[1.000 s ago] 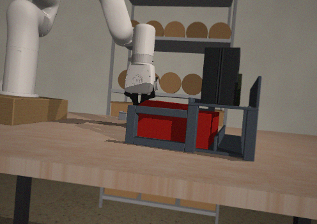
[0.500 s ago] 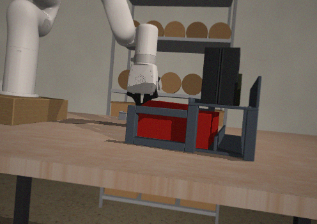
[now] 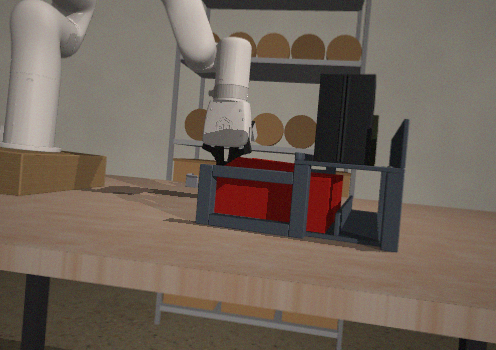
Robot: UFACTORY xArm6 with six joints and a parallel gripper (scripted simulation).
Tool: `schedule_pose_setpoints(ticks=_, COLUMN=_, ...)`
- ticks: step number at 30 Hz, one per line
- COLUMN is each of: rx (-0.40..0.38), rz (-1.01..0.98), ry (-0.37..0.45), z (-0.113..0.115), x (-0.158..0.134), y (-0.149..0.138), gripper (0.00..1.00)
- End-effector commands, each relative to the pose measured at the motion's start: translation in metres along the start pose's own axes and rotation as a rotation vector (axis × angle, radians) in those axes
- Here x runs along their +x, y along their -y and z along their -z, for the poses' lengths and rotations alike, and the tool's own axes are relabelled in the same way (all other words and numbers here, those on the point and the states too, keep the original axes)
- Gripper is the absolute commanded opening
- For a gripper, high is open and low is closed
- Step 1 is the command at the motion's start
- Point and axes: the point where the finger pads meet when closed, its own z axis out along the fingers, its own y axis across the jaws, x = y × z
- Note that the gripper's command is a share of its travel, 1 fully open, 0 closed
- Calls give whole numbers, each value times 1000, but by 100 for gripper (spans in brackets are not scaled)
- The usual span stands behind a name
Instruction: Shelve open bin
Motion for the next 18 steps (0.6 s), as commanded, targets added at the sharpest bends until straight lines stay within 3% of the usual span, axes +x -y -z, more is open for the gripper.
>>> schedule_pose_setpoints(ticks=1, rx=-4, rz=0, ry=-1, z=1, x=1, y=-2, gripper=0)
schedule_pose_setpoints(ticks=18, rx=-4, rz=0, ry=-1, z=1, x=1, y=-12, gripper=0)
